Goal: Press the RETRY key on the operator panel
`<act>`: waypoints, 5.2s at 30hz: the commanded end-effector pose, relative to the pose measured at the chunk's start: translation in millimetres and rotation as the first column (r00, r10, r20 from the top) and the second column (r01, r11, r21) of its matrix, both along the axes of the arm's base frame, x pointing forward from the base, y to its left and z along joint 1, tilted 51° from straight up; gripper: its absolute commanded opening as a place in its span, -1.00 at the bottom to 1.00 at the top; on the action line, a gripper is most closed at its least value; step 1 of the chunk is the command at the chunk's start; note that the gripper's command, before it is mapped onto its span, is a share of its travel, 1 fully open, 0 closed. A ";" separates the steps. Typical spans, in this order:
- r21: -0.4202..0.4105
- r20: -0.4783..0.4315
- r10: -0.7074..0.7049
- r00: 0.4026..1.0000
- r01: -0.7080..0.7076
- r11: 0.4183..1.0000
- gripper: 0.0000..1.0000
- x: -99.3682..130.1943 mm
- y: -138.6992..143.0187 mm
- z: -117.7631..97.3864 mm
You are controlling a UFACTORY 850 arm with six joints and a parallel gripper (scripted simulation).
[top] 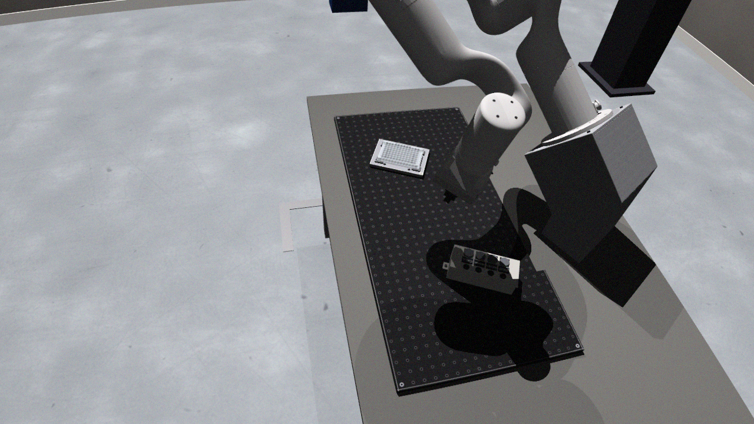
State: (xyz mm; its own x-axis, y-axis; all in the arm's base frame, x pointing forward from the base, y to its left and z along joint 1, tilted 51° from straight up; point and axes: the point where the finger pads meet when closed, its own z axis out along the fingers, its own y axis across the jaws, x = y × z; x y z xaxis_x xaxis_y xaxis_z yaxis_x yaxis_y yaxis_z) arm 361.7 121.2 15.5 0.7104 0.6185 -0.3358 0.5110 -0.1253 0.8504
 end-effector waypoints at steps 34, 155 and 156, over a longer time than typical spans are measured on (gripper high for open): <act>0.133 -0.282 0.227 0.932 -0.197 0.971 -1.00 -45.7 33.9 -127.9; 0.133 -0.282 0.227 0.932 -0.197 0.971 -1.00 -31.2 22.3 -133.3; 0.133 -0.282 0.227 0.932 -0.197 0.971 -1.00 -31.2 22.3 -133.3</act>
State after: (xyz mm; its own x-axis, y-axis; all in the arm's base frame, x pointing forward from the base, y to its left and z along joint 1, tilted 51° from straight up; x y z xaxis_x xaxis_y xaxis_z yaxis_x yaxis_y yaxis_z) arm 345.4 137.2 -114.8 0.4391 0.7847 -0.4376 0.7595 -0.0640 0.6474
